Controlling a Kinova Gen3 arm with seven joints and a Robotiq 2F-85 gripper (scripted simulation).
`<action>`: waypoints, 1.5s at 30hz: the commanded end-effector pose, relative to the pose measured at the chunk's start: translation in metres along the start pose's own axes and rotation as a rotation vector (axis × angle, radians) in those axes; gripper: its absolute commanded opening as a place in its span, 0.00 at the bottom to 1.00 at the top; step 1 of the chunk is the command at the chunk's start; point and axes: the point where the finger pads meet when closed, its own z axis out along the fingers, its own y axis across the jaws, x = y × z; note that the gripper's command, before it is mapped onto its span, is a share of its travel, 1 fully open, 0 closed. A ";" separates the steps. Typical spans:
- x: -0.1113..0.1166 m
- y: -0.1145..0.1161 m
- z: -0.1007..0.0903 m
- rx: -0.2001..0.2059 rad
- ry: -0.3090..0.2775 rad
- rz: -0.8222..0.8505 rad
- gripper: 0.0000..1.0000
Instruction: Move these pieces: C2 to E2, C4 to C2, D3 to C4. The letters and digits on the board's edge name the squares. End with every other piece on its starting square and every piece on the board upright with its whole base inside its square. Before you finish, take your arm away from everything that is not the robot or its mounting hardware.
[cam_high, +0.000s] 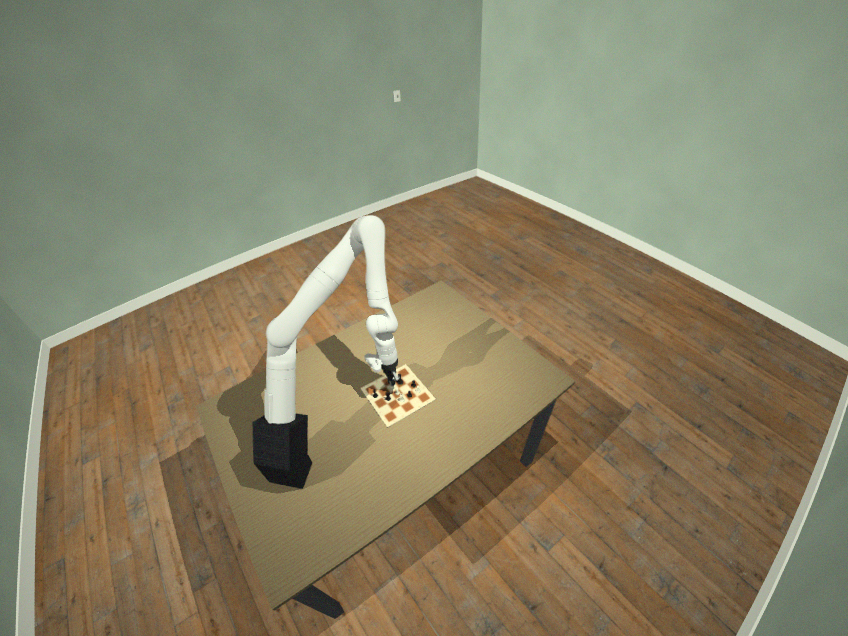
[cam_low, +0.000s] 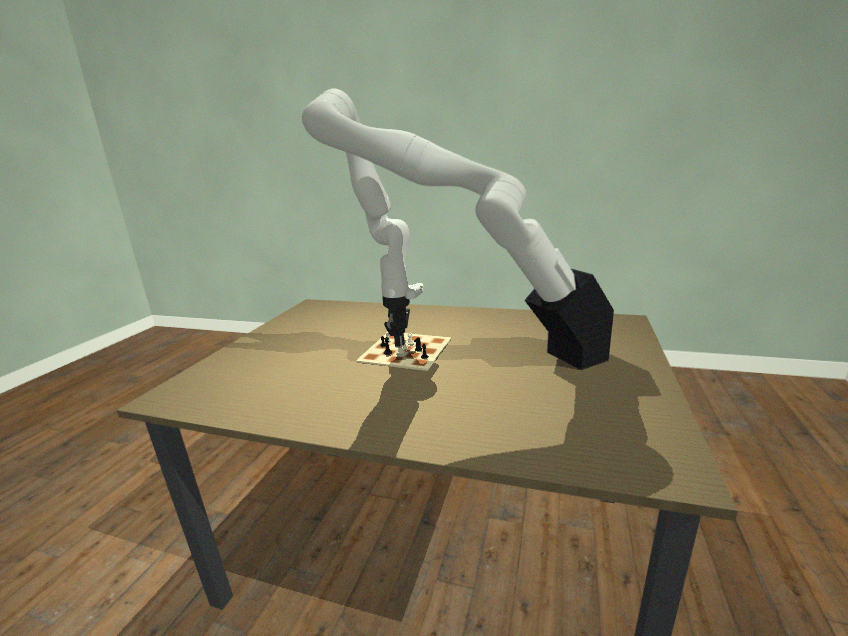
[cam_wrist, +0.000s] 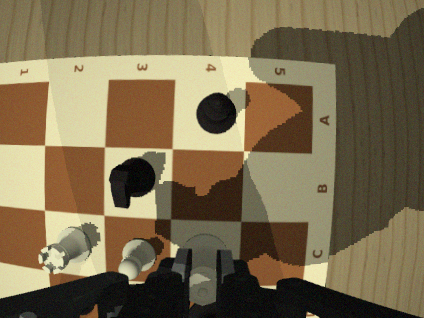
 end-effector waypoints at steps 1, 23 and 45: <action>0.000 0.000 0.000 0.001 -0.001 0.000 0.00; 0.000 0.000 0.000 0.001 -0.001 0.000 0.00; 0.000 0.000 0.003 0.001 -0.001 0.000 0.00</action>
